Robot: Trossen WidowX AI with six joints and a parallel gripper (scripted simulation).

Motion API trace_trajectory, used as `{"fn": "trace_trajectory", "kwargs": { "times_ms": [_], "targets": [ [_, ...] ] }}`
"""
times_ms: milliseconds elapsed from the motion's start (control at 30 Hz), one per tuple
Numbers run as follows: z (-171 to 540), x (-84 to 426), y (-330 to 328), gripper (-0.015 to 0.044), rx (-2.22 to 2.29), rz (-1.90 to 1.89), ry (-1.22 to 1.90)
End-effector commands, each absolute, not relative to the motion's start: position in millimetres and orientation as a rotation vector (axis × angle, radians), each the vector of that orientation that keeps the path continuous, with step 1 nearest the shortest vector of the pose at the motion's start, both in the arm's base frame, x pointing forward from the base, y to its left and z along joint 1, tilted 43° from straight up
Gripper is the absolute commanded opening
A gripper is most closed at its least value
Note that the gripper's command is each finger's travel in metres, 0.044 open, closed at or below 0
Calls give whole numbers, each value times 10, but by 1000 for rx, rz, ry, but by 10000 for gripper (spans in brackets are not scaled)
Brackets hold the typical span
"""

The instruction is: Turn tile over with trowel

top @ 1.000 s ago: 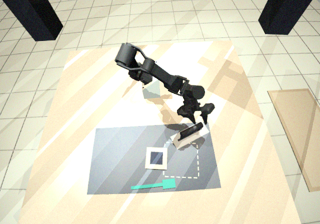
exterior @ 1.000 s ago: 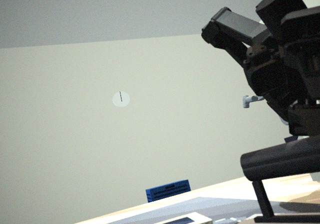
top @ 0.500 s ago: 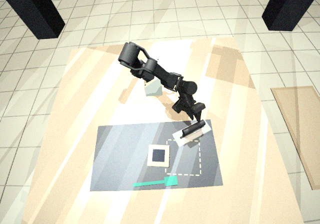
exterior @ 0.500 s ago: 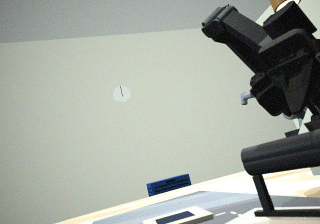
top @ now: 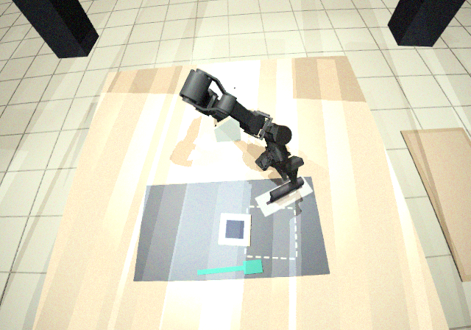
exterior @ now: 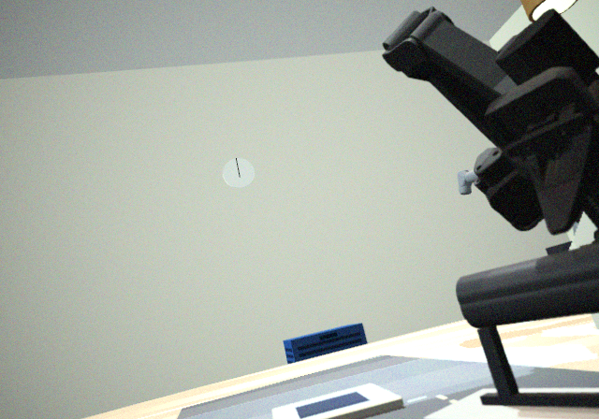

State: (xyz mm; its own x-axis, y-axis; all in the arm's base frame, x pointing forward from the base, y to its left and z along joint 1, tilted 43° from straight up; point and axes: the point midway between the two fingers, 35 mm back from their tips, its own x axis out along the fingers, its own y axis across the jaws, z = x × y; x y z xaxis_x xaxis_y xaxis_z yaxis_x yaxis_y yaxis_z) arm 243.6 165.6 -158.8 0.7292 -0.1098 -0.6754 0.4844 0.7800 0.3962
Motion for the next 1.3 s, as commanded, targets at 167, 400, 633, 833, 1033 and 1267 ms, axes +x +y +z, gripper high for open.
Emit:
{"fn": "trace_trajectory", "kwargs": {
  "times_ms": [167, 400, 633, 833, 1033, 1267],
  "targets": [
    [-1677, 2561, 1684, 300, 605, -346, 678],
    [-1753, 2645, 1669, 300, 607, -350, 676],
    [-1831, 2727, 1648, 300, 609, -354, 673],
    [-1890, 2788, 1627, 300, 610, -357, 671],
    [-1892, 2790, 1627, 188, 610, -357, 671],
    [-1892, 2790, 1627, 142, 610, -357, 671]
  ]
}}
